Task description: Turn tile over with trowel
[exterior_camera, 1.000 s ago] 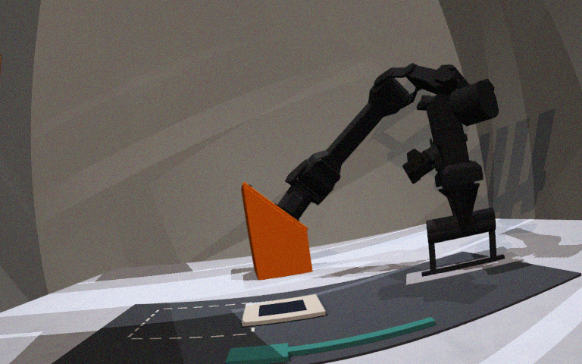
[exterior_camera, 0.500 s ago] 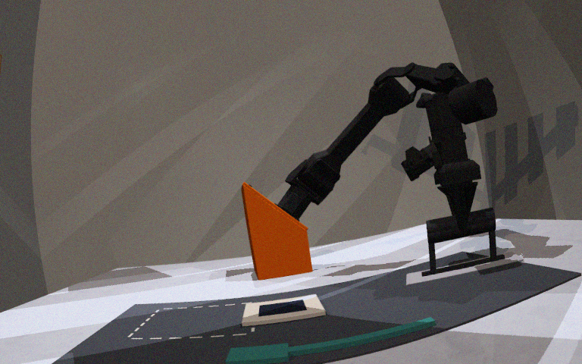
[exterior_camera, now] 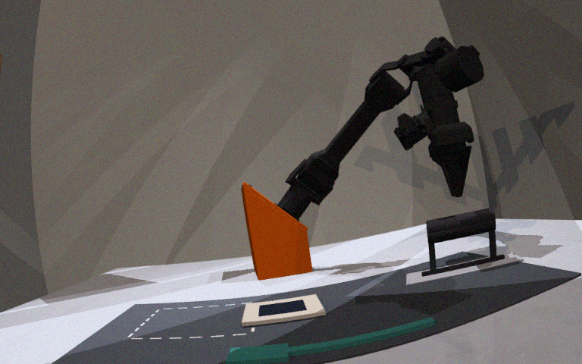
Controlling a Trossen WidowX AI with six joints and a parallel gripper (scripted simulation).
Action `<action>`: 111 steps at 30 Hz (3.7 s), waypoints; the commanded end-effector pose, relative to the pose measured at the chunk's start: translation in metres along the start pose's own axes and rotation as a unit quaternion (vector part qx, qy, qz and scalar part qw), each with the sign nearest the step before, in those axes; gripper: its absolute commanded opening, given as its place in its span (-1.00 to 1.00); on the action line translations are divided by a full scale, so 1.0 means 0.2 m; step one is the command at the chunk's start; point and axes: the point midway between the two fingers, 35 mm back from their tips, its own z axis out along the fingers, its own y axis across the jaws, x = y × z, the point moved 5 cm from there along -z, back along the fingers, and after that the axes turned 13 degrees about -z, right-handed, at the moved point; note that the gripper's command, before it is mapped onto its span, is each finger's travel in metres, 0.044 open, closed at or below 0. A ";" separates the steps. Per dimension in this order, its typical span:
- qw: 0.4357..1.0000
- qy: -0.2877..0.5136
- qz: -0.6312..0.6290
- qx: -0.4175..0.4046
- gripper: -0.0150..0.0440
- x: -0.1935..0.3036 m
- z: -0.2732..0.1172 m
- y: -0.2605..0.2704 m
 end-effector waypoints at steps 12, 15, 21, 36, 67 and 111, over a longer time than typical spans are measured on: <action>0.977 -0.049 -0.206 -0.035 0.53 0.00 0.04 -0.04; 0.964 -0.062 -0.254 -0.042 0.53 0.00 0.05 -0.05; 0.932 -0.090 -0.347 -0.053 0.53 0.00 0.07 -0.07; 0.810 -0.162 -0.560 -0.070 0.53 -0.01 0.11 -0.12; 0.482 -0.250 -0.838 -0.051 0.53 0.10 0.22 -0.29; -0.020 -0.407 -0.910 0.081 0.53 0.02 0.32 -0.41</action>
